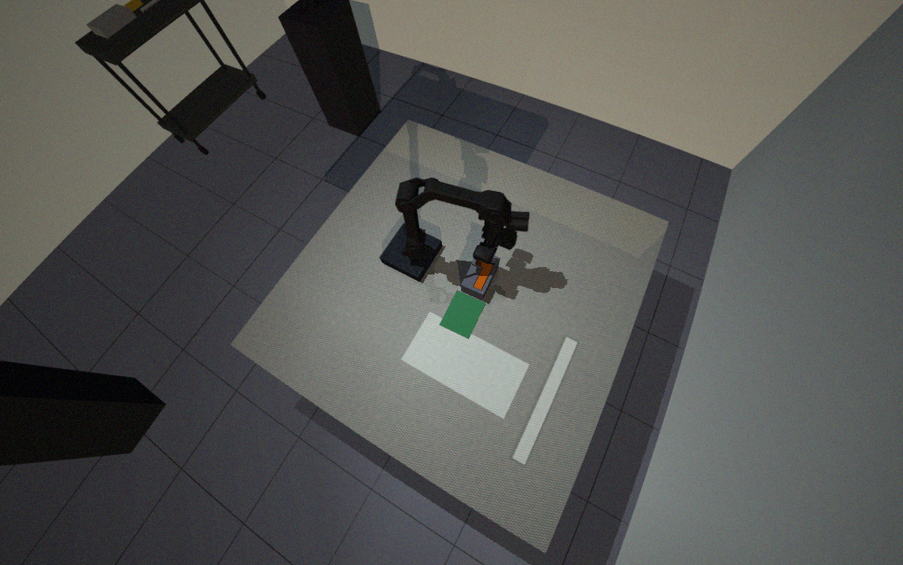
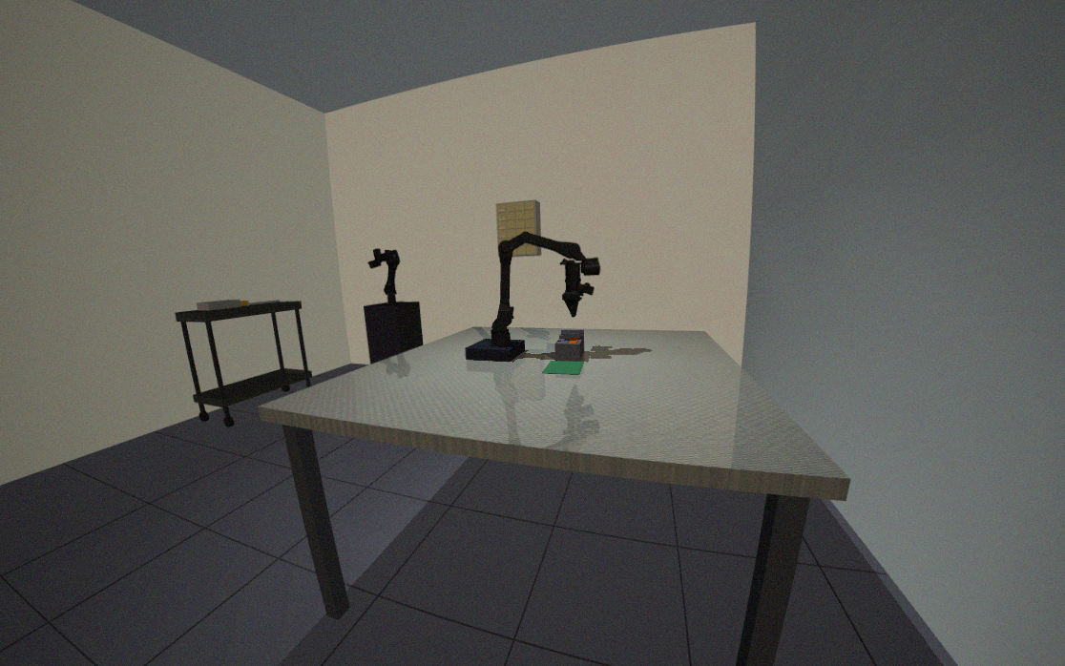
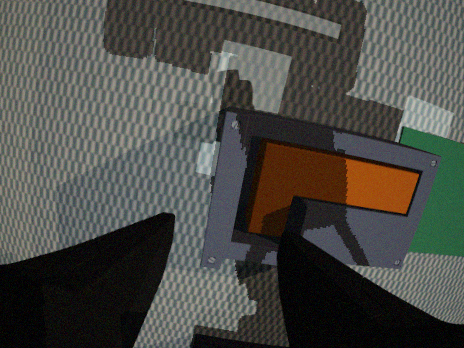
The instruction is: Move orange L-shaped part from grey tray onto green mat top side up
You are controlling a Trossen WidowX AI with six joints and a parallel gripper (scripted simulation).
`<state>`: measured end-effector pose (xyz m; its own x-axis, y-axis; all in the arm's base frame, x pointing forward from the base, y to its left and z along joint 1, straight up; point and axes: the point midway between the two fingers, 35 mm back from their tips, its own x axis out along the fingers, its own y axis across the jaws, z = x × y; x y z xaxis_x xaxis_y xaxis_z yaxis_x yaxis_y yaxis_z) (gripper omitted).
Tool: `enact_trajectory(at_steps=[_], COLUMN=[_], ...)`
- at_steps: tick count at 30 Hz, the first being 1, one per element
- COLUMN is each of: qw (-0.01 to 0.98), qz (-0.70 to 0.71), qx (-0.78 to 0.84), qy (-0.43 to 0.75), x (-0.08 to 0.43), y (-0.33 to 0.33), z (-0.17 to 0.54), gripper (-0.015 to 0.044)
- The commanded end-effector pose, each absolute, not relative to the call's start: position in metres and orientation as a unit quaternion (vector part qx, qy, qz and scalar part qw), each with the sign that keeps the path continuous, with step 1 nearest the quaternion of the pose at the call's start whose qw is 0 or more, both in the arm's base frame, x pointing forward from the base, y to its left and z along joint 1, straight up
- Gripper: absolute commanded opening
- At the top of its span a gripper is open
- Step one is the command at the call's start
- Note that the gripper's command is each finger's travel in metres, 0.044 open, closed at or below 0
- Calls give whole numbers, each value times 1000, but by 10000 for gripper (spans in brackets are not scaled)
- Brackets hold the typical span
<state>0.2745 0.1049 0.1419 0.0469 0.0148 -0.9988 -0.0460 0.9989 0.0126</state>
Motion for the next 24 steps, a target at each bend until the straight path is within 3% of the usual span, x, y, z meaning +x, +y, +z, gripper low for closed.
enact_trajectory(at_steps=[1,6,24], qw=[719,719,719], qz=[17,16,16], qx=[-8,-8,-8], qy=[695,695,695], x=[275,275,275], y=[104,104,105], z=[122,72,51], gripper=[180,180,180])
